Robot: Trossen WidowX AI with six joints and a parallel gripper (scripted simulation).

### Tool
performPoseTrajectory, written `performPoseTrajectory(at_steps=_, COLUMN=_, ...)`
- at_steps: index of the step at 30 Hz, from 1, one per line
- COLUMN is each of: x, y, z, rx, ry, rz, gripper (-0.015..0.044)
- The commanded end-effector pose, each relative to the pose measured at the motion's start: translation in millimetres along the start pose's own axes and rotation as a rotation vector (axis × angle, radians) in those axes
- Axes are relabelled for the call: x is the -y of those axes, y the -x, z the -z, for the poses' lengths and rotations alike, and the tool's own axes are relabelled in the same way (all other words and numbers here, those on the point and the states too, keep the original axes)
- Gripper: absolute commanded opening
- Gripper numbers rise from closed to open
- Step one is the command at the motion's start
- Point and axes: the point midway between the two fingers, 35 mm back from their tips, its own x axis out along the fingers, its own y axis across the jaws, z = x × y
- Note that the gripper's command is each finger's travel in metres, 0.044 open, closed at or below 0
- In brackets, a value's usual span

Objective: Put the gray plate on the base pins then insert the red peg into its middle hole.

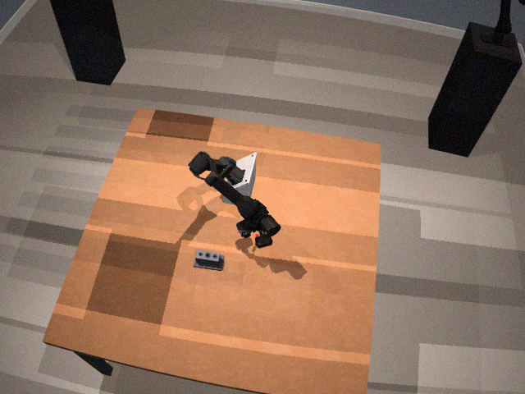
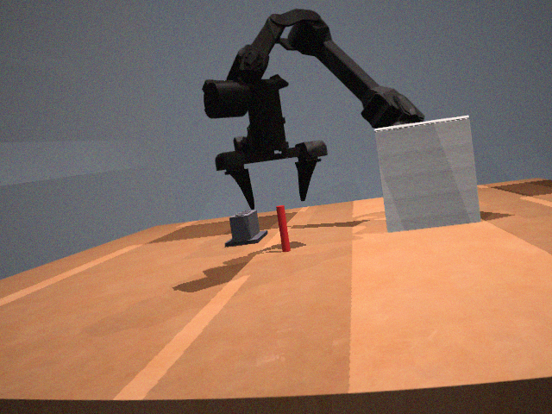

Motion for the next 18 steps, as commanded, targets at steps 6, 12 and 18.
performPoseTrajectory(at_steps=6, x=1, y=-15, z=0, rx=0.005, ry=0.009, rz=0.004, gripper=0.044)
performPoseTrajectory(at_steps=12, x=1, y=-25, z=0, rx=0.006, ry=0.009, rz=0.004, gripper=0.044)
performPoseTrajectory(at_steps=18, x=2, y=-35, z=0, rx=0.007, ry=0.009, rz=0.005, gripper=0.044)
